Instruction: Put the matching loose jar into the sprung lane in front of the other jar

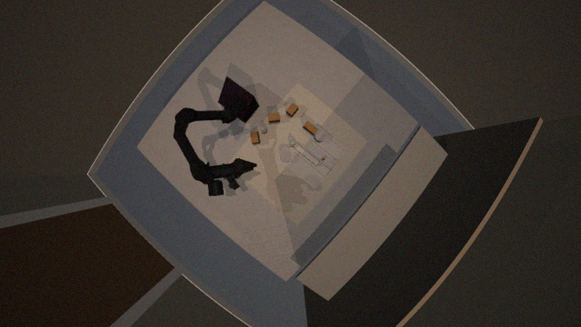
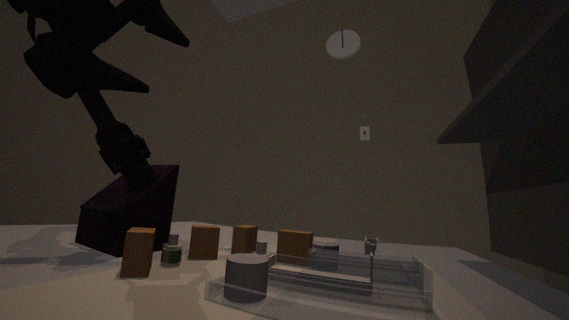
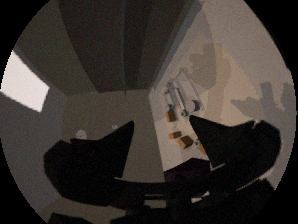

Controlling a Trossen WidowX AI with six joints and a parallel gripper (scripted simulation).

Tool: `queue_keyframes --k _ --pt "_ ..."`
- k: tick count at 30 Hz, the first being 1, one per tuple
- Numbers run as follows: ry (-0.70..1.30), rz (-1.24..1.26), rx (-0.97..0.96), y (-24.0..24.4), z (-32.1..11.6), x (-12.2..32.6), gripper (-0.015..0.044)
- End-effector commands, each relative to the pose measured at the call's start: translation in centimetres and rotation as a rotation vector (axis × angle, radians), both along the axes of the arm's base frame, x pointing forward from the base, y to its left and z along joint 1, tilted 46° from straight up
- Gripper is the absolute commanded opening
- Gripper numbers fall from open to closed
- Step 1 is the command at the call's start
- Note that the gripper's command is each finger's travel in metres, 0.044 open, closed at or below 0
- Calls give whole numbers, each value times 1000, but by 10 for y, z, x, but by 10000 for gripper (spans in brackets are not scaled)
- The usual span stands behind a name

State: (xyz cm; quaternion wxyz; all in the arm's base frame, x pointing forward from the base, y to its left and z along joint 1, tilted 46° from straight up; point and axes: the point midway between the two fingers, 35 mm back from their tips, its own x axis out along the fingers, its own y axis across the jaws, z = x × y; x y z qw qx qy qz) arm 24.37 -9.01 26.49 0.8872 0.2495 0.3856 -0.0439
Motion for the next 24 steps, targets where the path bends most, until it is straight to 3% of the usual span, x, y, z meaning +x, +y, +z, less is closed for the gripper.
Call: queue_keyframes --k 1,7,13,19,24 --pt "235 186 -146 11 -73 8 440" --pt "556 530 -414 32 -162 -6 440" --pt "902 1022 -785 44 -233 -48 440" --pt "1221 1568 -1219 30 -257 -88 440" --pt "1230 1585 -1233 30 -257 -89 440"
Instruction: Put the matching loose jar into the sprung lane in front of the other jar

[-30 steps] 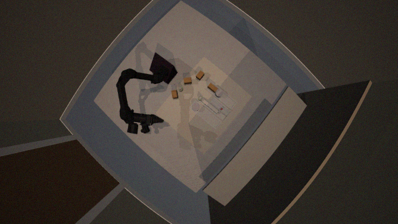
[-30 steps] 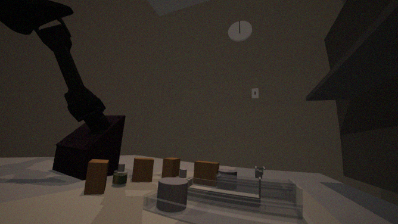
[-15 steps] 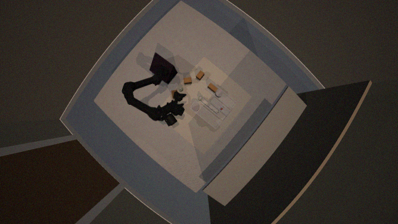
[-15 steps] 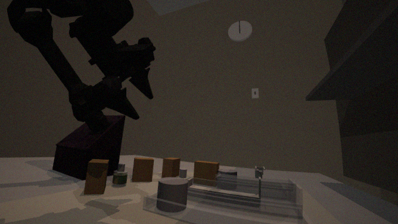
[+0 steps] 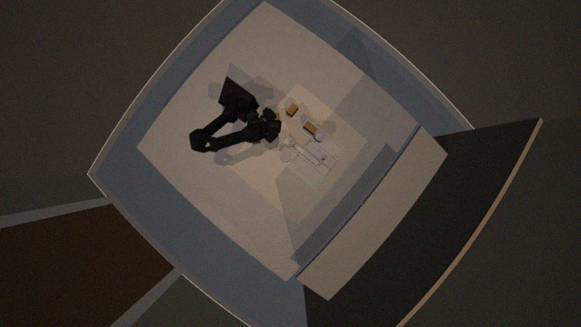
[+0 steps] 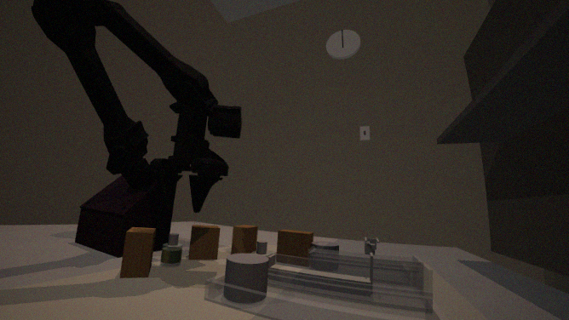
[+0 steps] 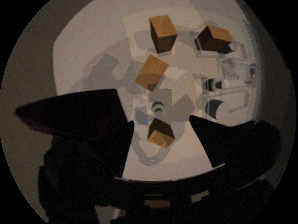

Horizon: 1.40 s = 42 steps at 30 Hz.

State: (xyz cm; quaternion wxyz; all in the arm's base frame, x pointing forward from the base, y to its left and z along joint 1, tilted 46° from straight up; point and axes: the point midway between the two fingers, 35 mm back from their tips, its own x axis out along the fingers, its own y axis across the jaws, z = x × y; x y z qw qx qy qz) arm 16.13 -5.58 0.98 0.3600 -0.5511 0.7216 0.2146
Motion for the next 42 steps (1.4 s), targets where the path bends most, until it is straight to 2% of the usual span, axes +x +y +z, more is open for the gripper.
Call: queue_keyframes --k 1,11,42 --pt "71 110 -71 -5 -1 -7 440" --pt "71 110 -71 -5 -1 -7 440" --pt "72 110 -72 -46 -39 -14 440"
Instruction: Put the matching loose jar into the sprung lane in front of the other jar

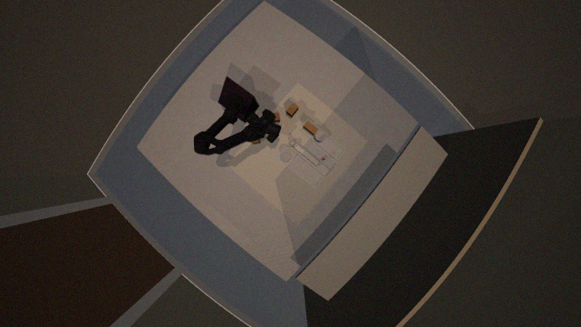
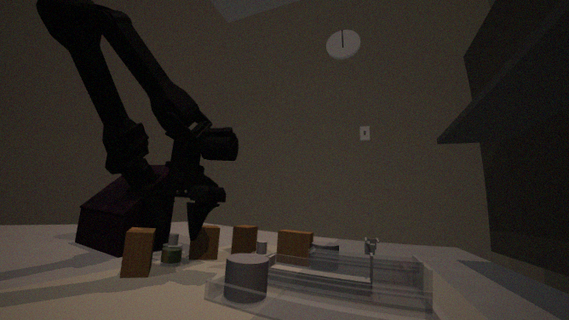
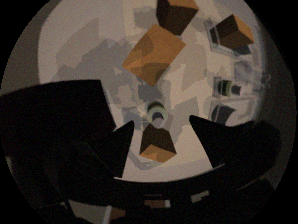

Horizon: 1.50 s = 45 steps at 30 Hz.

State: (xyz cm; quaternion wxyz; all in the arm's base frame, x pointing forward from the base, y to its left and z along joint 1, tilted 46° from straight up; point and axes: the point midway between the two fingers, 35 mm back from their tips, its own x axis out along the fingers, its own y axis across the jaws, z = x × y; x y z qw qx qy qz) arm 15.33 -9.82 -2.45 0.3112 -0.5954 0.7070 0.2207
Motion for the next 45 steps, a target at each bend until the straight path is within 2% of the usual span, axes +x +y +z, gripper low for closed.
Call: queue_keyframes --k 1,16,26,34,39,45 --pt "24 4 -3 -5 -6 -6 440" --pt "25 4 -5 -20 -20 -9 440" --pt "25 4 -5 -20 -20 -9 177" --pt "25 4 -5 -20 -20 -9 124" --pt "22 7 3 -12 -16 -6 0" --pt "19 11 18 7 -5 1 0"
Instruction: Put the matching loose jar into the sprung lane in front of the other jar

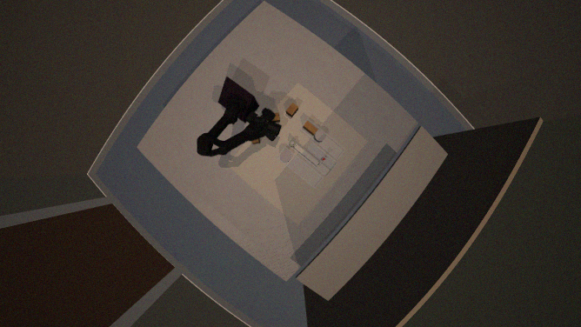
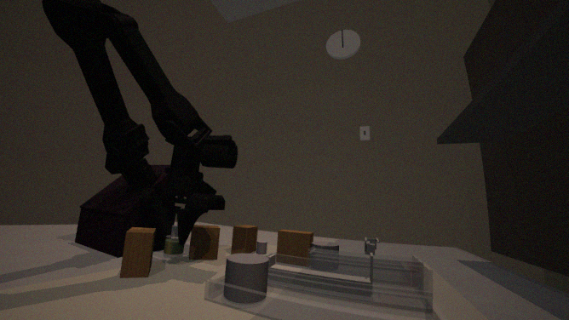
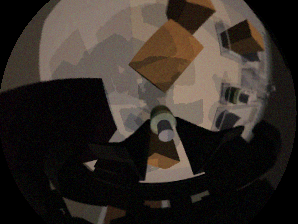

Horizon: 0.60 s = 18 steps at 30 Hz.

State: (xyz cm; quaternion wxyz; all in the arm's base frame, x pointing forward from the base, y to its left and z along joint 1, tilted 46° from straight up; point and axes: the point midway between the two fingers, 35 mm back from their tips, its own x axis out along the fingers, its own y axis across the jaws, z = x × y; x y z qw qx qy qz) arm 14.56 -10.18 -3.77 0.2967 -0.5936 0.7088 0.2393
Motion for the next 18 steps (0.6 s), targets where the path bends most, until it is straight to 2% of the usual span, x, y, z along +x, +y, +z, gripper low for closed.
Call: queue_keyframes --k 1,18 --pt "-24 1 12 13 10 9 0" --pt "-19 -5 -3 62 55 7 0"
